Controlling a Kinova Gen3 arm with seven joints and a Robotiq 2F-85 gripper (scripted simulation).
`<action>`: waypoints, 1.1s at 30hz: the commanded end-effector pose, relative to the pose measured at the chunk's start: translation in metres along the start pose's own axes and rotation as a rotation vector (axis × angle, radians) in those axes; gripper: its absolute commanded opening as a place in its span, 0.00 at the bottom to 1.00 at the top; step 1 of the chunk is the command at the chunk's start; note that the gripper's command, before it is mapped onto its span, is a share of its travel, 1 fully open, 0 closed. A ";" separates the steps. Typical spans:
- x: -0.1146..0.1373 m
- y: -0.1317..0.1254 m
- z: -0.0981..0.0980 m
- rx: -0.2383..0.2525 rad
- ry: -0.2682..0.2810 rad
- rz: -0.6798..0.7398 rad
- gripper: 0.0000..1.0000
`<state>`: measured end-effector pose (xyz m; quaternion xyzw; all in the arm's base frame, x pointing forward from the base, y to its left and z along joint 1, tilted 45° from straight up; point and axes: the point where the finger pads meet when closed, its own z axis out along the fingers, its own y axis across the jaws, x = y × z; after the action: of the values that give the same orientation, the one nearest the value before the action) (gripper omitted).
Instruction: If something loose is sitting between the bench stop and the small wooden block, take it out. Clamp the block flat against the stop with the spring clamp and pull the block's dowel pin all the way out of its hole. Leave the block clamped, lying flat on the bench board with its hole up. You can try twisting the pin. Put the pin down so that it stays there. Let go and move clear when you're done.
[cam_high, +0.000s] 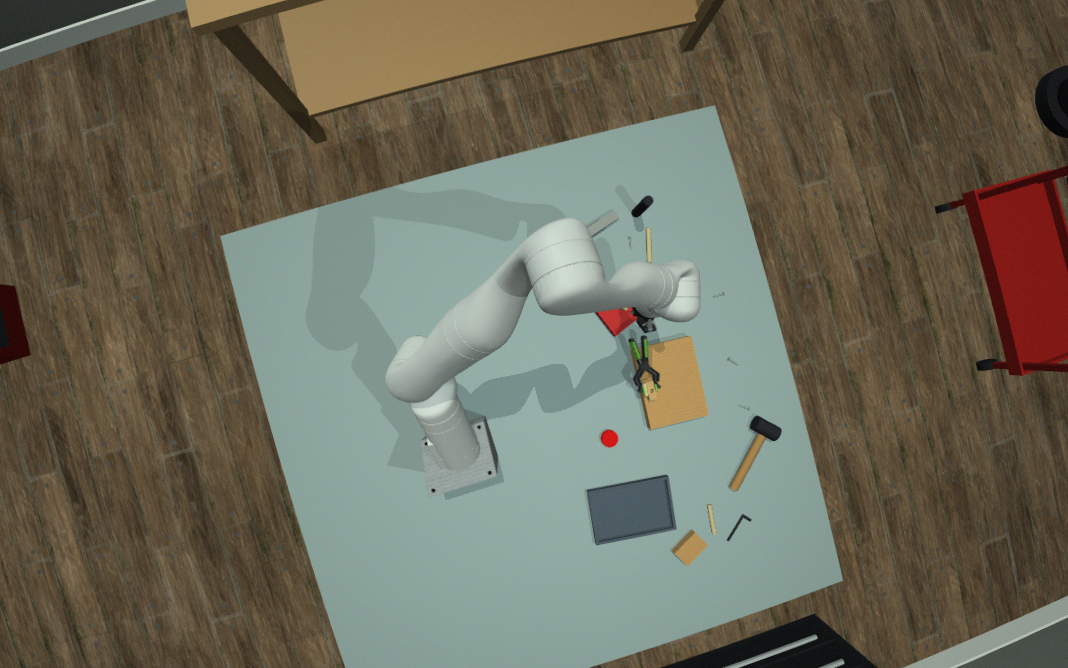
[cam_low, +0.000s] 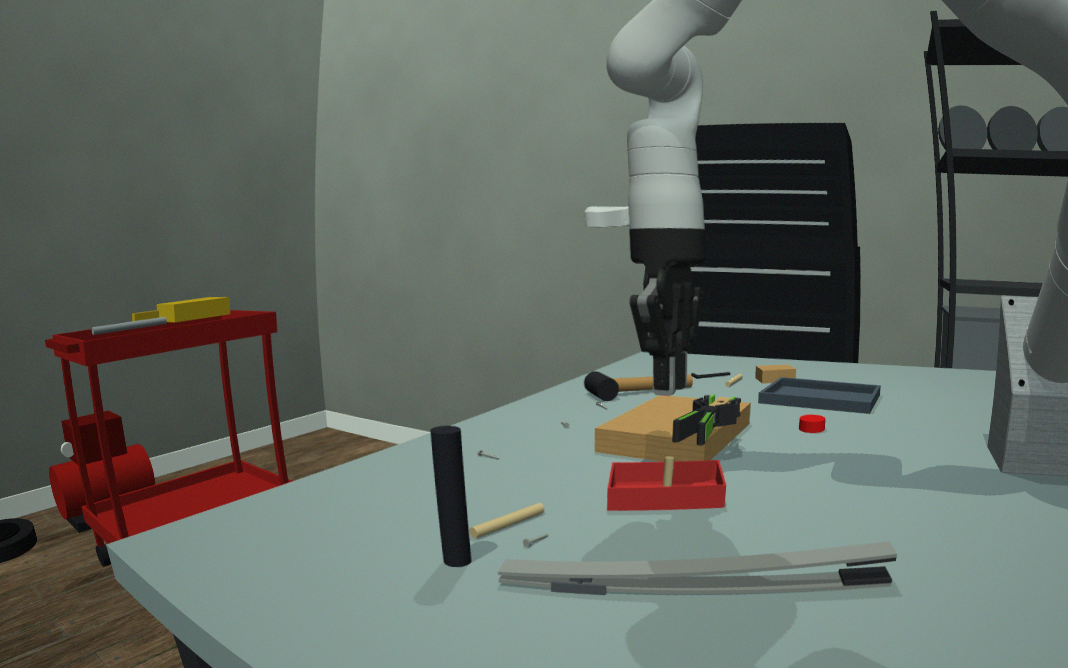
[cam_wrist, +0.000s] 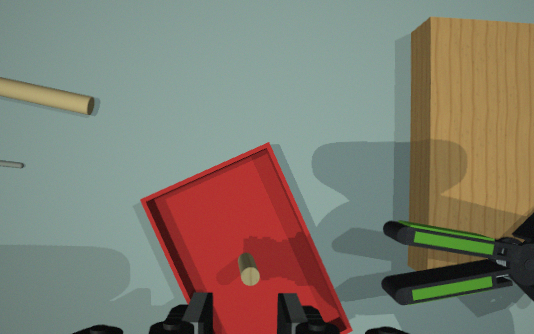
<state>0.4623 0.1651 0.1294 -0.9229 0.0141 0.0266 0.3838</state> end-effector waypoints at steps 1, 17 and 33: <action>0.003 0.001 -0.017 -0.002 0.010 0.008 0.34; 0.002 0.001 -0.038 -0.002 0.010 0.008 0.34; 0.002 0.001 -0.038 -0.002 0.010 0.008 0.34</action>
<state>0.4662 0.1401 0.1535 -0.9234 0.0166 0.0221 0.3829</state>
